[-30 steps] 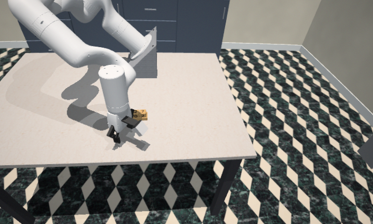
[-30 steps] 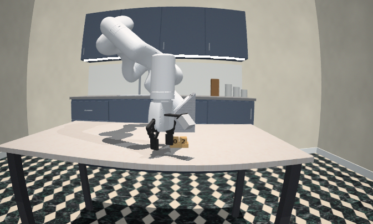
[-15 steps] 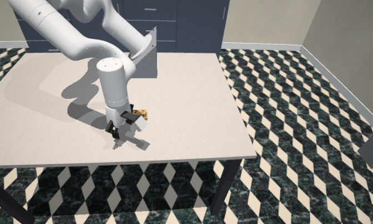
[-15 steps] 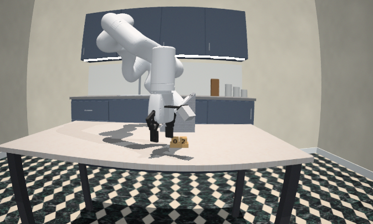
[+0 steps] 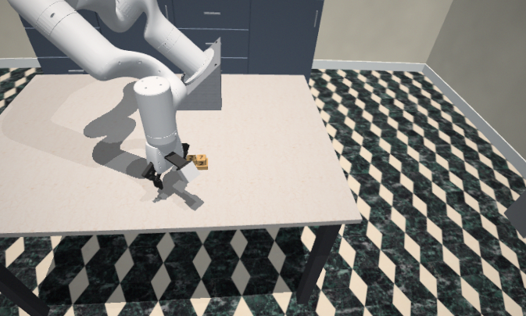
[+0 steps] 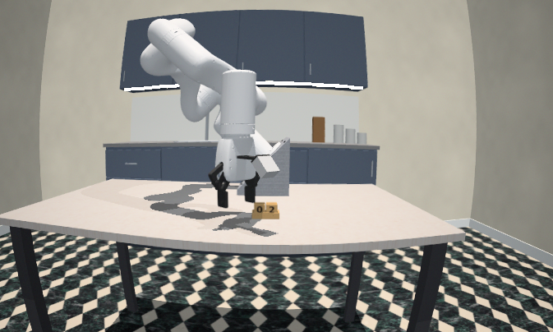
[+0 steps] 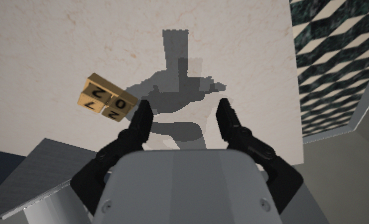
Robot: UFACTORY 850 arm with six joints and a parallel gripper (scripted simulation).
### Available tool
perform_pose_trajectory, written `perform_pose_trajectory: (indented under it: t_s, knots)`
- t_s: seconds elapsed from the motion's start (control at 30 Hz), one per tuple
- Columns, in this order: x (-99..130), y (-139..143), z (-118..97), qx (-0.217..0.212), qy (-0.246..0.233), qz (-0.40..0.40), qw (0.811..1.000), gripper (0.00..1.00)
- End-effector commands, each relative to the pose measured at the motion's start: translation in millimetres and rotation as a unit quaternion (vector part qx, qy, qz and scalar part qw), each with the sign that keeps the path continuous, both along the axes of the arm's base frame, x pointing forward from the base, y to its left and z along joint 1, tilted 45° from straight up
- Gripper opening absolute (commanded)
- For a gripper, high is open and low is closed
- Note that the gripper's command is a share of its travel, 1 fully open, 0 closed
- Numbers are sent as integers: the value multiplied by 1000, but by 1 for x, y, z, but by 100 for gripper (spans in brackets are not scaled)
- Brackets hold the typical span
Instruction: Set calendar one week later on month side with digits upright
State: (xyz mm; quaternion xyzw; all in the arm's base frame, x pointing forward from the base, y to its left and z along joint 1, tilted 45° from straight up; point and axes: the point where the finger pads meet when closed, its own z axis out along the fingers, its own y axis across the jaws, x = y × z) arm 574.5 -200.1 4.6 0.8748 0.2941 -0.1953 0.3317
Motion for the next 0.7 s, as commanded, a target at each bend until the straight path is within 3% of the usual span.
perform_pose_trajectory:
  t_s: [0.0,0.13,0.23,0.43,0.67]
  knots:
    - [-3,0,2,-4,-19,-16,1000,100]
    - [-6,0,3,-15,-70,-67,995,100]
    - [-26,-2,9,-15,-71,-68,995,100]
    - [-29,-2,9,-15,-74,-71,995,100]
    - [-41,-3,13,-29,-138,-136,981,100]
